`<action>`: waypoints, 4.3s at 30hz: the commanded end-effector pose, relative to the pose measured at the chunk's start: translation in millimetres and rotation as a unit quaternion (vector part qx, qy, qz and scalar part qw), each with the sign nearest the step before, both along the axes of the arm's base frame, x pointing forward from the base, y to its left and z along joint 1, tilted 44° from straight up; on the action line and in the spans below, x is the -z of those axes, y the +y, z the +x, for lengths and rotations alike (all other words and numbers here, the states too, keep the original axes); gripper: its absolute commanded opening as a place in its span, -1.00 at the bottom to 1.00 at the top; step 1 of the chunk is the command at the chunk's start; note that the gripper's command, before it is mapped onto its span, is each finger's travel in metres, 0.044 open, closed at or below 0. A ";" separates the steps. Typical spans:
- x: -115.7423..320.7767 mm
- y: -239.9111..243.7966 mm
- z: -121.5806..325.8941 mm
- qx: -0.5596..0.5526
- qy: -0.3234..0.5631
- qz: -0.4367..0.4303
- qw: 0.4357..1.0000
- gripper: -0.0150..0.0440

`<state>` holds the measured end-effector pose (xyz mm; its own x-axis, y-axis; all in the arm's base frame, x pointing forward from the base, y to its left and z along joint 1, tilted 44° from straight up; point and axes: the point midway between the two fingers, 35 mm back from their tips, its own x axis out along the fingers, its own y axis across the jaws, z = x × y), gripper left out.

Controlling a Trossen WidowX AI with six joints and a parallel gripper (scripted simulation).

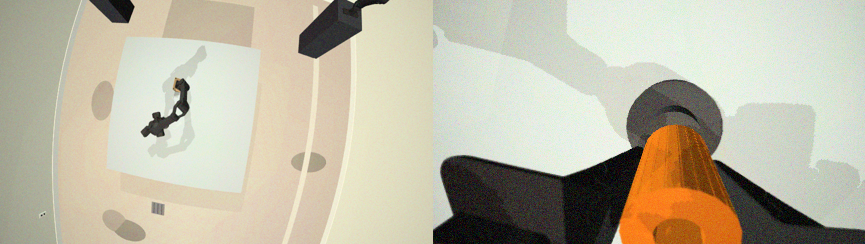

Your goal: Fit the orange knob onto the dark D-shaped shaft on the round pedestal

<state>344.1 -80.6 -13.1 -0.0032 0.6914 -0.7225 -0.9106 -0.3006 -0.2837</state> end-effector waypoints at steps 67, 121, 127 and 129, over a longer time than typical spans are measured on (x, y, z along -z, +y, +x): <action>2.8 5.2 -1.9 -0.019 -0.019 0.000 1.000 -0.49; 12.3 13.4 -3.6 0.014 0.012 0.000 1.000 -0.49; 13.6 15.6 -3.6 0.000 -0.002 0.000 1.000 -0.49; 13.6 15.7 -3.7 -0.004 -0.005 0.000 1.000 -0.49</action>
